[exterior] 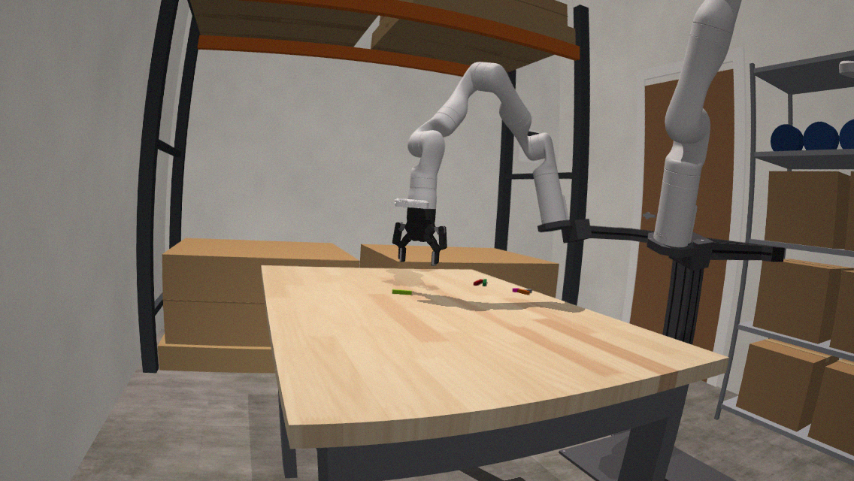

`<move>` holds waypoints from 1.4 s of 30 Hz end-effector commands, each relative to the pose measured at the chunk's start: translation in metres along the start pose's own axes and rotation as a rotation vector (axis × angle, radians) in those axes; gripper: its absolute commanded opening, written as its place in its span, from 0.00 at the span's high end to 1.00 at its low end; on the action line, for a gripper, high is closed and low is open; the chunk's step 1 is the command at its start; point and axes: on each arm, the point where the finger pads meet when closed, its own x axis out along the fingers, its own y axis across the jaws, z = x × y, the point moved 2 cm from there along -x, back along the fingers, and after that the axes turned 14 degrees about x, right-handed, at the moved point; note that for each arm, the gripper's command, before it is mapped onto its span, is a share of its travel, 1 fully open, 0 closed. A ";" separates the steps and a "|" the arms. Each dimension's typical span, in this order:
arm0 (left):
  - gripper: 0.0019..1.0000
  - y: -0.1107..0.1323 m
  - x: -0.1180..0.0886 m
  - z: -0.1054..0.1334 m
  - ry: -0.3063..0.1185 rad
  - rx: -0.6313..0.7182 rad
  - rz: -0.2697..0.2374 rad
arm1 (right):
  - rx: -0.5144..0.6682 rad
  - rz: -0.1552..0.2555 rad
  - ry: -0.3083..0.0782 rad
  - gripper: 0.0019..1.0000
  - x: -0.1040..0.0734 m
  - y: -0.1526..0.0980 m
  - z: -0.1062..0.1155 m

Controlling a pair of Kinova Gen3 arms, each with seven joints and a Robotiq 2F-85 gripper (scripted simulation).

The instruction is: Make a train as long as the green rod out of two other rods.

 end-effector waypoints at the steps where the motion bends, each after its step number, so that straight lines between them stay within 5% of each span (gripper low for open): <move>1: 0.00 0.000 -0.001 0.000 -0.001 0.000 0.001 | 0.000 0.000 0.002 0.00 -0.001 0.000 -0.001; 14: 0.00 0.000 -0.001 0.000 -0.001 0.000 0.001 | -0.018 0.003 0.001 0.00 -0.001 -0.001 0.001; 25: 0.00 0.000 -0.001 0.000 -0.001 0.000 0.001 | -0.223 0.037 -0.012 0.00 0.002 -0.016 0.018; 40: 0.00 0.000 -0.001 0.000 -0.001 0.000 0.001 | -0.949 0.105 -0.050 0.00 0.006 -0.071 0.077; 42: 0.00 0.000 -0.001 0.000 -0.001 0.000 0.001 | -0.949 0.105 -0.050 0.00 0.006 -0.071 0.077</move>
